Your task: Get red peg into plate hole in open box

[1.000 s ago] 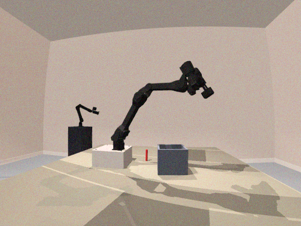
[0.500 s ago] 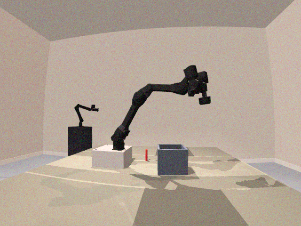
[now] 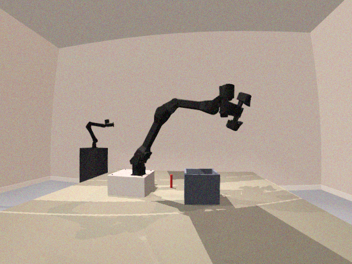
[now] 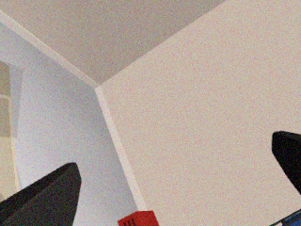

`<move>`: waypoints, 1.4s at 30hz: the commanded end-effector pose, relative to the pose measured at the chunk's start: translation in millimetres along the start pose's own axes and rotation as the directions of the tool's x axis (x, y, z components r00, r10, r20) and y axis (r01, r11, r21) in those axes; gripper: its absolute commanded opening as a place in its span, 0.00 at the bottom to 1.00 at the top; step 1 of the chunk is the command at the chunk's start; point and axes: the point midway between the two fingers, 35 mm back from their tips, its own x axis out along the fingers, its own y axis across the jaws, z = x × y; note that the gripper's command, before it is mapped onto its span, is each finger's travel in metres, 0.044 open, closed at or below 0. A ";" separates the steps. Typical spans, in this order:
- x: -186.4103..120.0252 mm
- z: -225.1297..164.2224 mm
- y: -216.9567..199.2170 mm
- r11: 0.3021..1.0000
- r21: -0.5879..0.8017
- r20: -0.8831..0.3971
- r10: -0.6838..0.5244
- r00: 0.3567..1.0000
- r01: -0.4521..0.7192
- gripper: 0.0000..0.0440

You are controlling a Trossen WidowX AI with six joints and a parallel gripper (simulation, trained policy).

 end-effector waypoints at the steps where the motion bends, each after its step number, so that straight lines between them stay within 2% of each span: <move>1: 2.6 -1.4 9.7 0.994 0.109 -0.022 0.019 1.000 -0.016 1.00; 9: 10.3 -4.5 39.3 0.928 0.370 -0.063 0.083 0.995 -0.054 1.00; 18: 20.1 0.0 77.6 0.773 0.629 -0.093 0.179 0.980 -0.081 1.00; 30: 32.4 22.1 134.2 0.473 0.878 -0.104 0.335 0.936 -0.071 1.00; 42: 37.1 58.6 192.1 0.135 0.990 -0.098 0.507 0.856 0.033 1.00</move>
